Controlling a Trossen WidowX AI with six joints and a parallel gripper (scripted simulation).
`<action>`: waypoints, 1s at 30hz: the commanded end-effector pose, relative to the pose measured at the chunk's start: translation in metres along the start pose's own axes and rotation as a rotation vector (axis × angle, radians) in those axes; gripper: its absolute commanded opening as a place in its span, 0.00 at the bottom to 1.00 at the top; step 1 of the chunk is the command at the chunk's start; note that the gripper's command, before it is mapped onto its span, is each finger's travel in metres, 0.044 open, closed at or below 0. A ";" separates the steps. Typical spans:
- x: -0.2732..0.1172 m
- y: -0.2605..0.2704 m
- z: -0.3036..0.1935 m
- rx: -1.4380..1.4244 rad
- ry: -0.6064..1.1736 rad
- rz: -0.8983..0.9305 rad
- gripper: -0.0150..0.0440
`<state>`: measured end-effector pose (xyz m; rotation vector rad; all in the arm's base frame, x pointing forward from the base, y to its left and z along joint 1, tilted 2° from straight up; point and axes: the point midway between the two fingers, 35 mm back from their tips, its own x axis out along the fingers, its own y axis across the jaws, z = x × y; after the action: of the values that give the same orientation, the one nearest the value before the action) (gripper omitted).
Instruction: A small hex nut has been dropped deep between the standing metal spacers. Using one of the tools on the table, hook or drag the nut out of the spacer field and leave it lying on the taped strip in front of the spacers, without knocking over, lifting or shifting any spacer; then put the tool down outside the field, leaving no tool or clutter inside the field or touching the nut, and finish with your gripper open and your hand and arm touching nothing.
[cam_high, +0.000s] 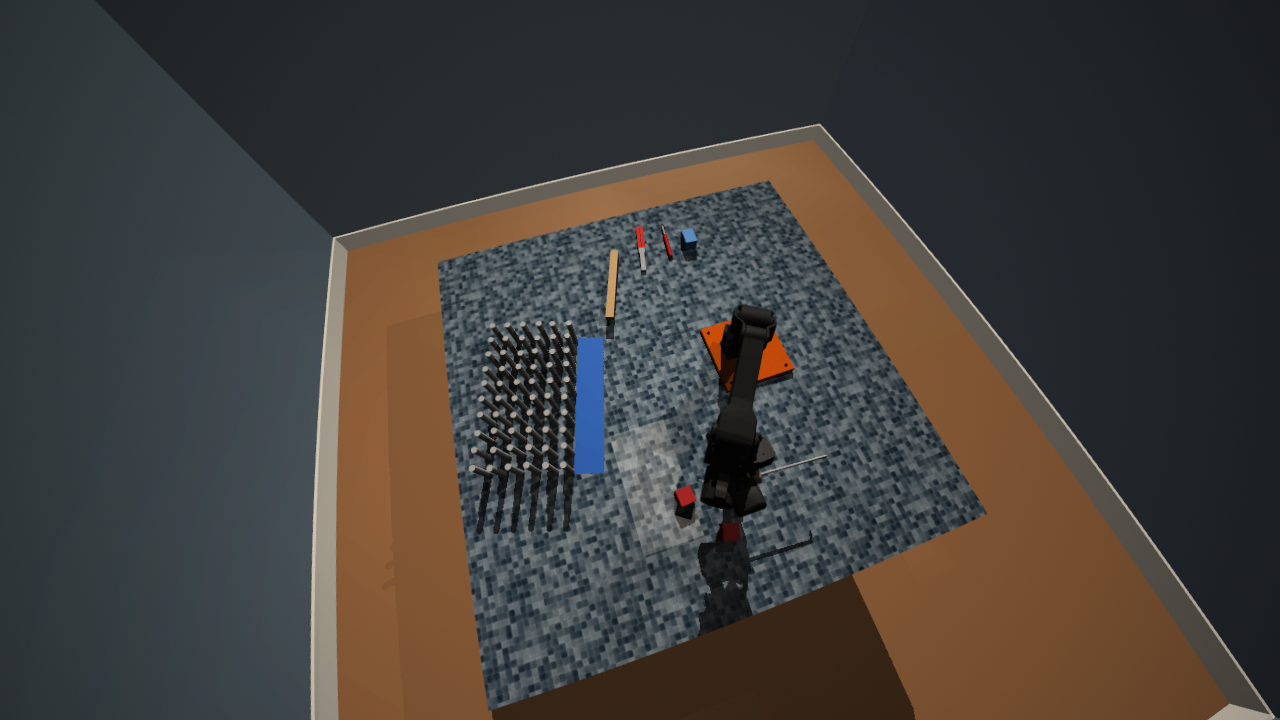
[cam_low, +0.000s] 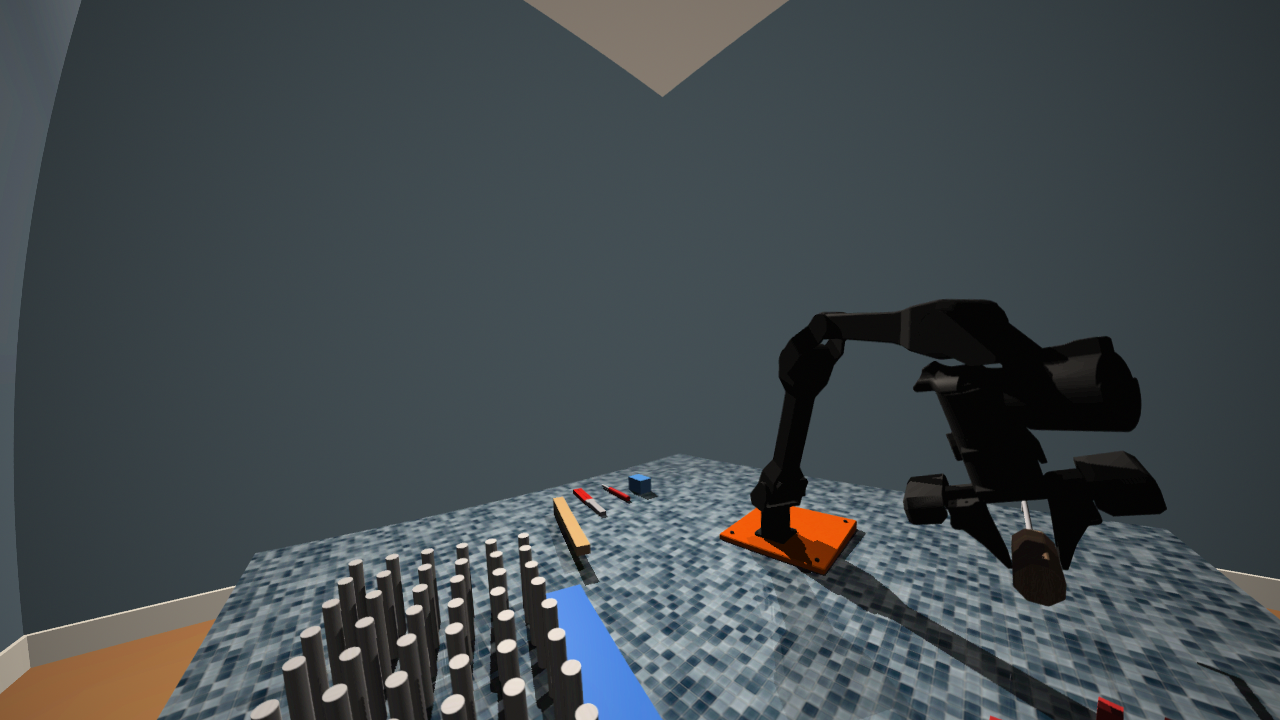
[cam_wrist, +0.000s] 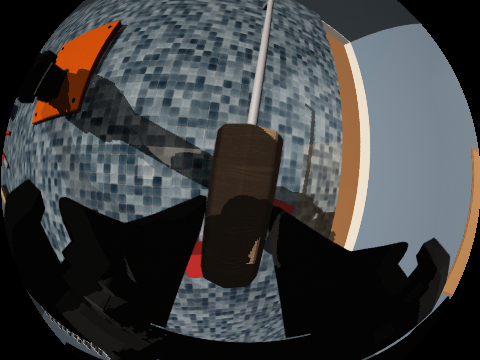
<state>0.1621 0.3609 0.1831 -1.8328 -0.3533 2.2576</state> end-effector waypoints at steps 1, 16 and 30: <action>-0.022 -0.003 0.008 0.006 -0.001 0.000 0.25; -0.046 0.009 0.007 0.193 0.042 0.023 0.25; -0.060 0.041 -0.016 0.666 0.162 0.041 0.25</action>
<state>0.1832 0.3144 0.2232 -1.6827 0.2843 1.9818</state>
